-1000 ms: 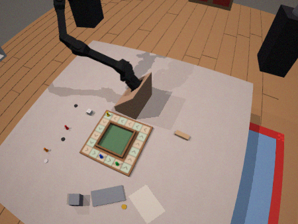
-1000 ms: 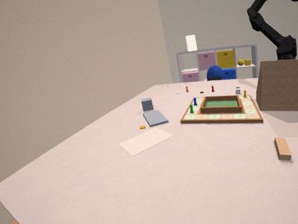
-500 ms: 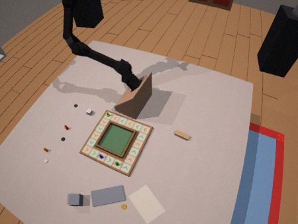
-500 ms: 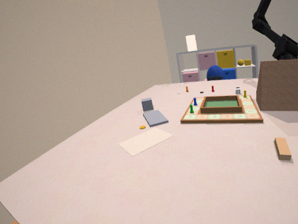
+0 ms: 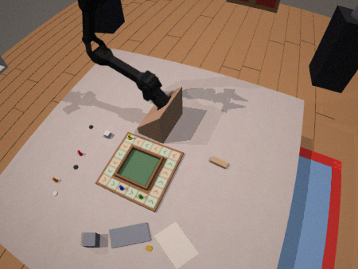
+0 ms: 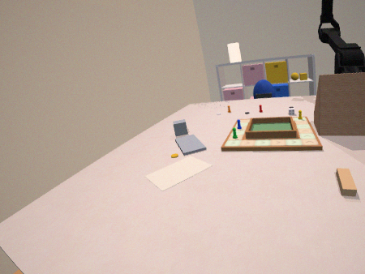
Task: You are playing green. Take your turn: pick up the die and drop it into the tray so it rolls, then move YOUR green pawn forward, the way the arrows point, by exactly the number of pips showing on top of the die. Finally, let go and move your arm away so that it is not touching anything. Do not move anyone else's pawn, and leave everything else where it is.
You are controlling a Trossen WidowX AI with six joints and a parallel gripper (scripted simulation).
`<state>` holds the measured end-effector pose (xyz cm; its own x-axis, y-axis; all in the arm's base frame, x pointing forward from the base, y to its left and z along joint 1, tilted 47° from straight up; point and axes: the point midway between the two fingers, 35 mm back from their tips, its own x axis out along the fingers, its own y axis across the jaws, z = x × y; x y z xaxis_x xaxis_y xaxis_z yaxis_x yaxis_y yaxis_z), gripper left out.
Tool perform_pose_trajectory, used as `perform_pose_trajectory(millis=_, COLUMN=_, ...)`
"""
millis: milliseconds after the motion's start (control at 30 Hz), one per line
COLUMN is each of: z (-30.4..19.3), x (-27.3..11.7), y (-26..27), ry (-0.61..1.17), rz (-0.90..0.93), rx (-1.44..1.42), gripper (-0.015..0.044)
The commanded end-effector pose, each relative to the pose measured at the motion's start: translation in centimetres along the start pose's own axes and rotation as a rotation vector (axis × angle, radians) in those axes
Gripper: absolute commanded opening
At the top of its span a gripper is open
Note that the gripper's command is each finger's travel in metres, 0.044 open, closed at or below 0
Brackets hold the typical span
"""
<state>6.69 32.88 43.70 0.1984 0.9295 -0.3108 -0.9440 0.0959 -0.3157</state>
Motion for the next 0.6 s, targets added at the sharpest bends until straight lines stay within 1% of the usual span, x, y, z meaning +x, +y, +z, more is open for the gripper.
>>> perform_pose_trajectory(millis=0, z=-4.3, x=0.5, y=-5.0, ry=0.125, rz=-0.172, rx=0.035, gripper=0.0275)
perform_pose_trajectory(millis=133, z=-9.3, x=0.1, y=-9.9, ry=0.269, rz=-0.343, rx=0.076, gripper=0.0275)
perform_pose_trajectory(millis=267, z=-14.6, x=-1.6, y=-14.3, ry=0.417, rz=-0.505, rx=0.125, gripper=0.0275)
perform_pose_trajectory(millis=400, z=-20.0, x=-4.5, y=-17.9, ry=0.57, rz=-0.657, rx=0.182, gripper=0.0275)
perform_pose_trajectory(millis=567, z=-26.6, x=-9.6, y=-20.9, ry=0.766, rz=-0.832, rx=0.267, gripper=0.0275)
